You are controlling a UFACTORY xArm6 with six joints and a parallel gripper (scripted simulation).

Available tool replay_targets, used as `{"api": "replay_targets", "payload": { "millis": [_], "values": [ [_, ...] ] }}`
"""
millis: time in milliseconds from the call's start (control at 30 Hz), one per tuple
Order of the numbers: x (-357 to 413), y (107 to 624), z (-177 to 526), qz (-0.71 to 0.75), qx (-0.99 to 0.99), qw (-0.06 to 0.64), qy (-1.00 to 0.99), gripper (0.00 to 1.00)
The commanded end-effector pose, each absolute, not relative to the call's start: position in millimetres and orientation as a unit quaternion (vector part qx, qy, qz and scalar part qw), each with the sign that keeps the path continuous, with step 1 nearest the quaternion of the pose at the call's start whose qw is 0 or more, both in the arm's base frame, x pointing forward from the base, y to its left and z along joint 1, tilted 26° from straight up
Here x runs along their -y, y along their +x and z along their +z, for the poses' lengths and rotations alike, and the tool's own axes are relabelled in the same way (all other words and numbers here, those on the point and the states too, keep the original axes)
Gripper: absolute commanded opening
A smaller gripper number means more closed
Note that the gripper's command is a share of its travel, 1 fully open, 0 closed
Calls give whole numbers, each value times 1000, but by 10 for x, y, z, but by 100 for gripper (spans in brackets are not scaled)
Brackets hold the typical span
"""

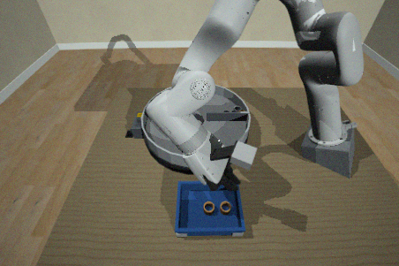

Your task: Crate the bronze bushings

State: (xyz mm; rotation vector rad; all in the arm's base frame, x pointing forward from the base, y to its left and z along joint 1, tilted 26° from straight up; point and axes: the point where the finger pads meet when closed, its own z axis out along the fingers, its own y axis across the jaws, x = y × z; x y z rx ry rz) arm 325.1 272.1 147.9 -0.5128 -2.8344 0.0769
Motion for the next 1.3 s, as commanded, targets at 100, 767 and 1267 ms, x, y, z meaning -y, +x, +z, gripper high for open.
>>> {"api": "replay_targets", "payload": {
  "millis": [100, 767, 1267],
  "values": [
    [-2730, 3257, 1493, 25, 976, 128, -176, 12],
    [-2730, 3257, 1493, 25, 976, 128, -176, 12],
    [-2402, 3201, 1553, 44, 979, 134, -147, 10]
  ]
}}
